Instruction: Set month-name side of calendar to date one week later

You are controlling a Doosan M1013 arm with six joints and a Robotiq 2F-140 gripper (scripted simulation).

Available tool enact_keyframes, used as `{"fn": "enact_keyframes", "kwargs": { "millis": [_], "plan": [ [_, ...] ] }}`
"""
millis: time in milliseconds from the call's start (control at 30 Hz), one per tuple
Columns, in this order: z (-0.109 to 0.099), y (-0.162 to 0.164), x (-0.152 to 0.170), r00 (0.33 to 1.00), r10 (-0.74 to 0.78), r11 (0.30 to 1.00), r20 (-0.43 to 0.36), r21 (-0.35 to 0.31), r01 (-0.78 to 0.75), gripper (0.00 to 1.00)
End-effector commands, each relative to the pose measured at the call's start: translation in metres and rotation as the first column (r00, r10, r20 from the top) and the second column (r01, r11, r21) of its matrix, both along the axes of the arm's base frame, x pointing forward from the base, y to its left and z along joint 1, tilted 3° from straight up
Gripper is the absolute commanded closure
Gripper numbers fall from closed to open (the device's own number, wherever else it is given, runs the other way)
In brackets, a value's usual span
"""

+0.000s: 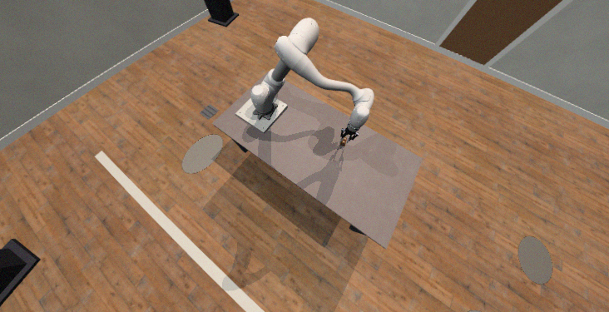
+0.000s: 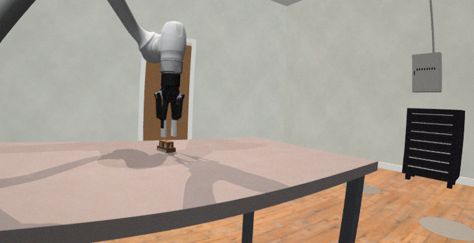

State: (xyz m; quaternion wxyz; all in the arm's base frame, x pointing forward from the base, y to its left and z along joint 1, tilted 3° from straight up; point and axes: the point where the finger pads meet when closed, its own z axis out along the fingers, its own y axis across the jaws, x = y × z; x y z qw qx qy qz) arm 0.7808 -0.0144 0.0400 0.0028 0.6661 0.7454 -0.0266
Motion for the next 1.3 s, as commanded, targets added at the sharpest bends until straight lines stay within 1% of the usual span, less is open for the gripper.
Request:
{"fn": "enact_keyframes", "kwargs": {
  "millis": [0,333,1267],
  "plan": [
    [-0.0028,-0.0001,-0.0001,1.000,0.000,1.000,0.000,0.000,0.000,0.65],
    [-0.0101,-0.0003,-0.0003,1.000,0.000,1.000,0.000,0.000,0.000,0.65],
    [-0.0111,-0.0003,-0.0003,1.000,0.000,1.000,0.000,0.000,0.000,0.65]
  ]
}}
